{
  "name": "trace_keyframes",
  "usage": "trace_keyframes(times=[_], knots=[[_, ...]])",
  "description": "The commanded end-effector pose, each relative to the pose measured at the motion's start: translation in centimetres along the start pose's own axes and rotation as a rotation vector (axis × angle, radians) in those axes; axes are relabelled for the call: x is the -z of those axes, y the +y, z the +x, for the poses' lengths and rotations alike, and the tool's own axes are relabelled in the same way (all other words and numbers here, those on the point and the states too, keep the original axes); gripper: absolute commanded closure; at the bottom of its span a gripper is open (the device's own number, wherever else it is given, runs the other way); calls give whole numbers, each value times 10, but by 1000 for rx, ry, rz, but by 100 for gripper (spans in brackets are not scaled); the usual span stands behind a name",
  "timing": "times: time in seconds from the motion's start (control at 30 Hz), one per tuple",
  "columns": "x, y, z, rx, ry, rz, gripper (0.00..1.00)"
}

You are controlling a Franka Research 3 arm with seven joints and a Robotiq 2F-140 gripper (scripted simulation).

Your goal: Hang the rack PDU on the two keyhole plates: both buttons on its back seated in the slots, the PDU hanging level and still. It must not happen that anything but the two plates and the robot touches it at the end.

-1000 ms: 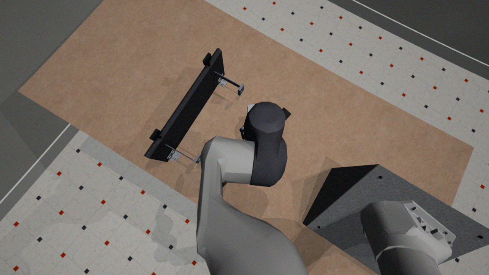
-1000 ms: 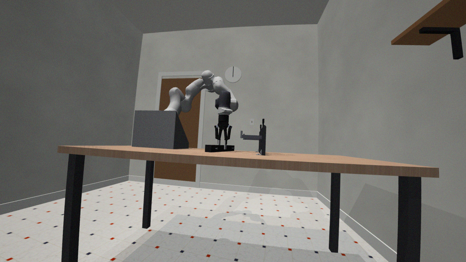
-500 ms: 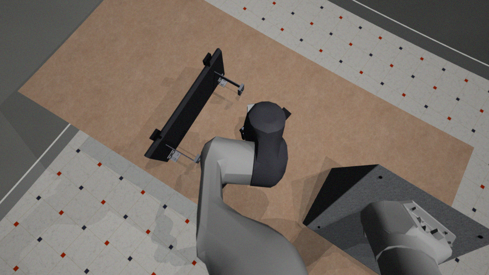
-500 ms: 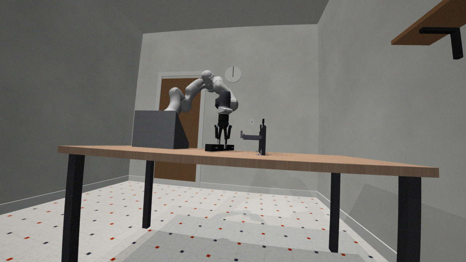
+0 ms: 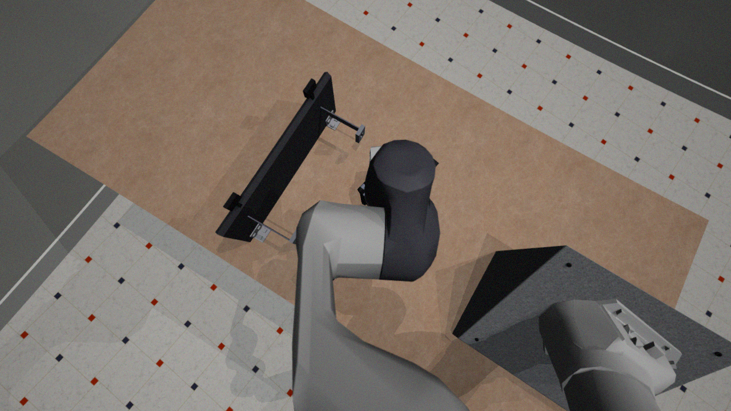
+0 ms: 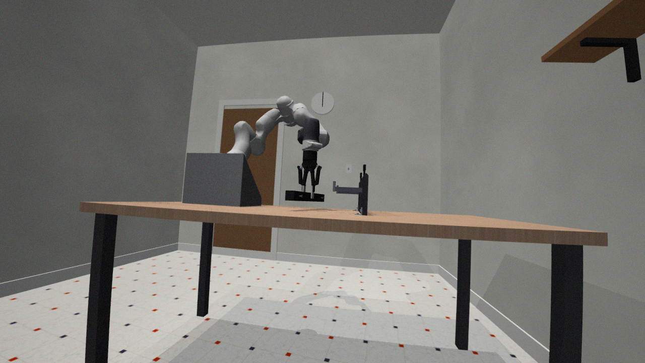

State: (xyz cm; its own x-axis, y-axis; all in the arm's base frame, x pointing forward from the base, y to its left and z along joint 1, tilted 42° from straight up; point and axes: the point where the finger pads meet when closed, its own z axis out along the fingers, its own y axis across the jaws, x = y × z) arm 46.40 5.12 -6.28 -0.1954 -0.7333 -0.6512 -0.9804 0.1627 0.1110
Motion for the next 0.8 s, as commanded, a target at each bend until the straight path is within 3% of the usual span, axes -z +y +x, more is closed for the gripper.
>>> trace_keyframes(times=[0.0,0.47,0.77], knots=[[16,1,0,-16,-5,-3,100],[51,0,0,-16,-5,-3,100],[57,0,0,-16,-5,-3,100]])
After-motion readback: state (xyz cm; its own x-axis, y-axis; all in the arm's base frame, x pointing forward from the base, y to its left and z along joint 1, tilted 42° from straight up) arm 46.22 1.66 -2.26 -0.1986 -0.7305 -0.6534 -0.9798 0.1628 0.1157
